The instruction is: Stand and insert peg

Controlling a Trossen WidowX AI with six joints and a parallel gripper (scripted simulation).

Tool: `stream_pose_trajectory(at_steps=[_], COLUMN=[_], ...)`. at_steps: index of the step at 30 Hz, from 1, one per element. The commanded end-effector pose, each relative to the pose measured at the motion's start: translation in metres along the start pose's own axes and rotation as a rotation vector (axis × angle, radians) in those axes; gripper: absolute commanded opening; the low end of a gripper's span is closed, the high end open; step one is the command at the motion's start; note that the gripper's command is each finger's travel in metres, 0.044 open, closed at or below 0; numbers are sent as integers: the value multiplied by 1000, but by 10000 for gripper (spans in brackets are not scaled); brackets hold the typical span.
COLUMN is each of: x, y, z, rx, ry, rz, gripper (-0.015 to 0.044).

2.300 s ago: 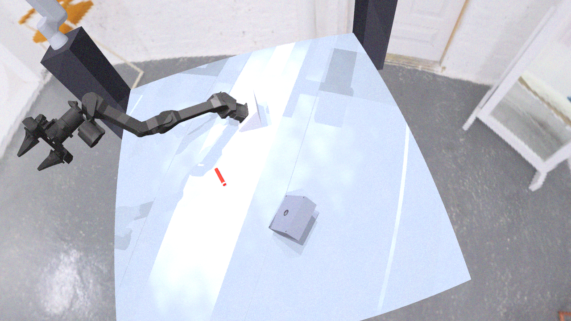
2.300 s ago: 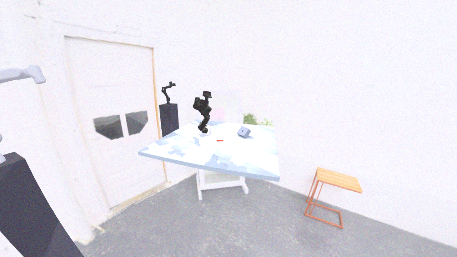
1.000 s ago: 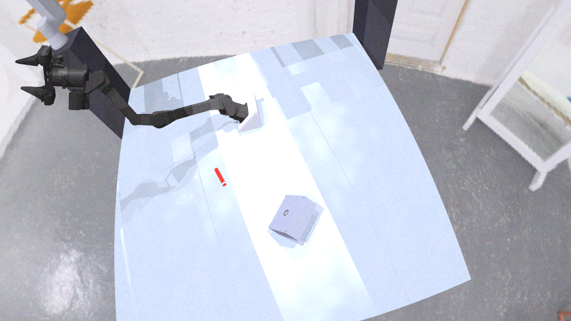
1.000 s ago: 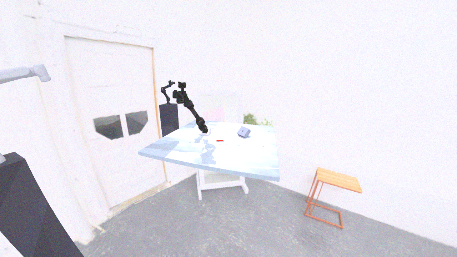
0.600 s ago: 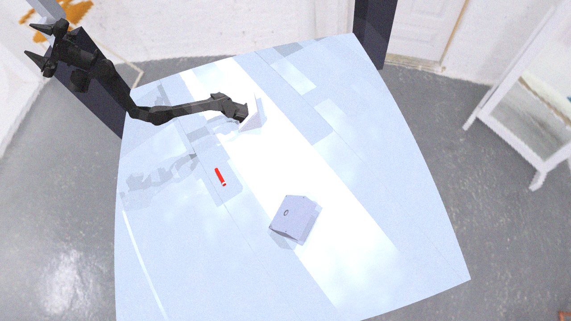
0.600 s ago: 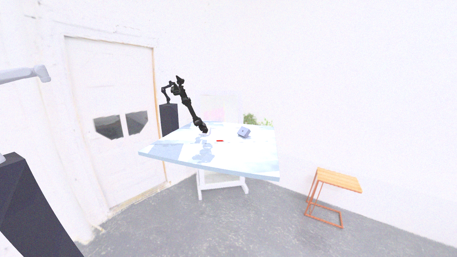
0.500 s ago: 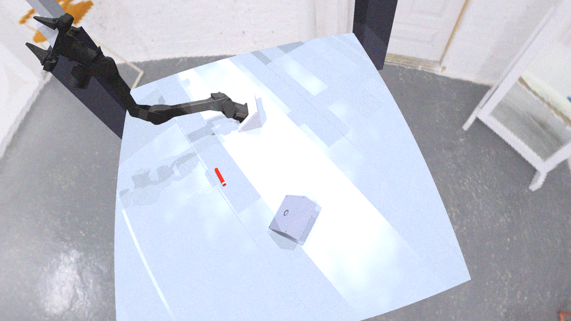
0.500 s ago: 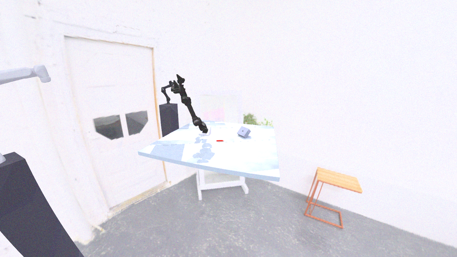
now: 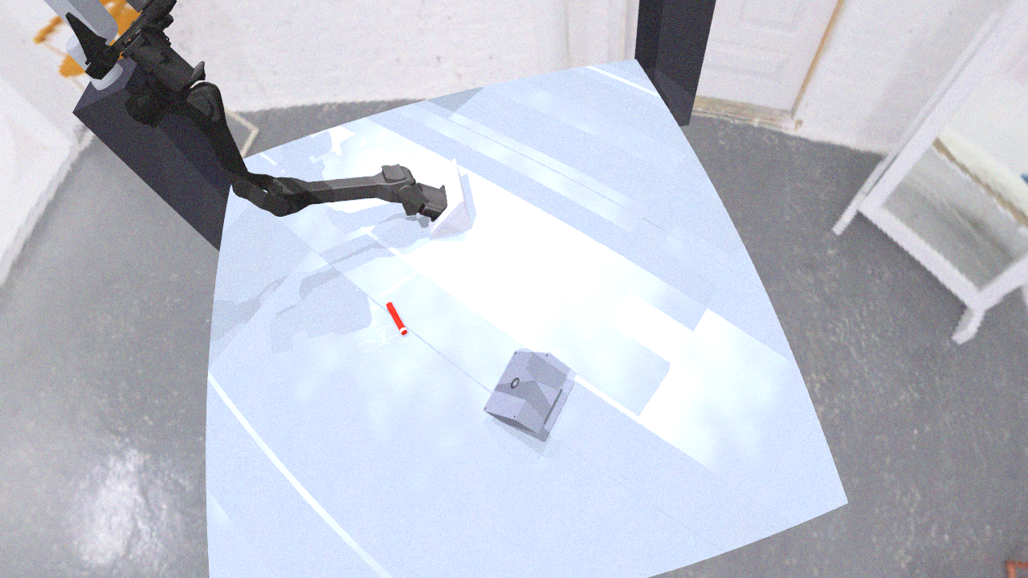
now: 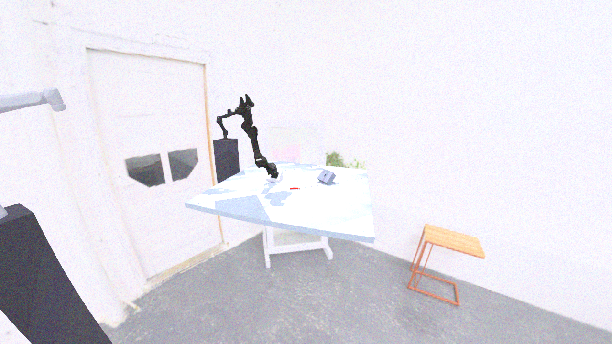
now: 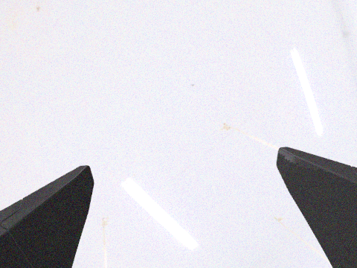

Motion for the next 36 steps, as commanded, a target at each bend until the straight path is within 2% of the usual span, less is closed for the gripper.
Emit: stream_pose_trajectory(at_steps=[1,11,21,36], x=[-13,-60,-97,-194], y=[29,85,103,159], z=[-2,3,15,63], rx=[81,250,316,498], ry=[52,223,329,710], rz=[8,36,42,32], gripper=[440,440,440,440])
Point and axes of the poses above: the point midway between the two fingers, 35 mm back from their tips, its own z axis back along the fingers, its own y axis across the jaws, x = y × z, the point moved 4 cm from there along z, back along the fingers, and after that the axes turned 9 degrees about -z, right-handed, at the moved point
